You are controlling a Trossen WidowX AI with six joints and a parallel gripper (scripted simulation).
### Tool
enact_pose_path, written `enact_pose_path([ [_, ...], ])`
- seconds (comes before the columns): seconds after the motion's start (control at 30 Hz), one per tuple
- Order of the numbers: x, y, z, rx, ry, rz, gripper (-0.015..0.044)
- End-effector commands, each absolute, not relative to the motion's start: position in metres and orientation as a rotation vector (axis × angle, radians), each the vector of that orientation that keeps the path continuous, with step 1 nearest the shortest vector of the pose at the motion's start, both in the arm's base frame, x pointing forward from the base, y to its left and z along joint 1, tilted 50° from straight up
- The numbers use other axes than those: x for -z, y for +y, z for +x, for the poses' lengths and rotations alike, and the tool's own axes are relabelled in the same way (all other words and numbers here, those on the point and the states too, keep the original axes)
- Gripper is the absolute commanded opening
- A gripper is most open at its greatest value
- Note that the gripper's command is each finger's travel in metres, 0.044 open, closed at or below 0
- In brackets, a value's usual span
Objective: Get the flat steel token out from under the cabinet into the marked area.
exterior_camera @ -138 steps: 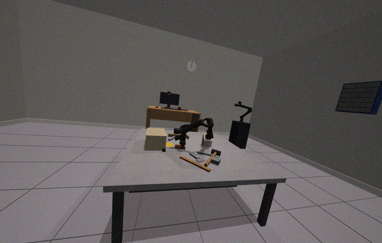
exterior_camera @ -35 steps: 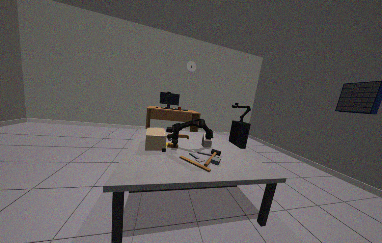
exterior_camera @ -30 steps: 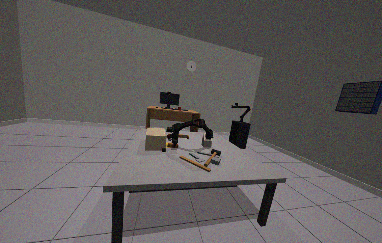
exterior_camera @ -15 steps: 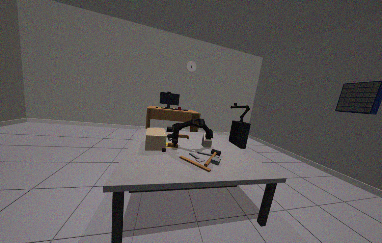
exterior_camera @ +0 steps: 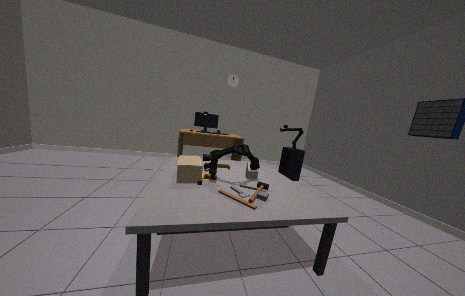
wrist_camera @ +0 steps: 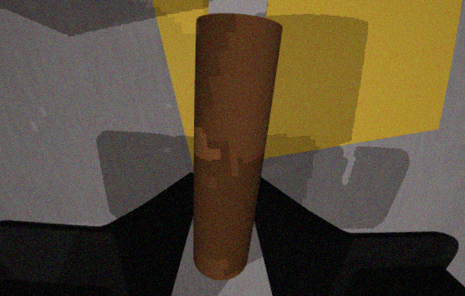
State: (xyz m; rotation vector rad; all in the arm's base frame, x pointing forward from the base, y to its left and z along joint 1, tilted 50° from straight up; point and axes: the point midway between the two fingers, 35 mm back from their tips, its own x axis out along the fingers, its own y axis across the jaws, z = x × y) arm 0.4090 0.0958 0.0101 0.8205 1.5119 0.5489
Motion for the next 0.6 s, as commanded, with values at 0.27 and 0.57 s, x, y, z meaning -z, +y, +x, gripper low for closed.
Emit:
enact_pose_path([
  [0.27,-0.008,0.096,0.399,-0.544,1.514,0.814,0.0000],
  [0.57,-0.010,0.097,0.391,-0.544,1.514,0.815,0.0000],
])
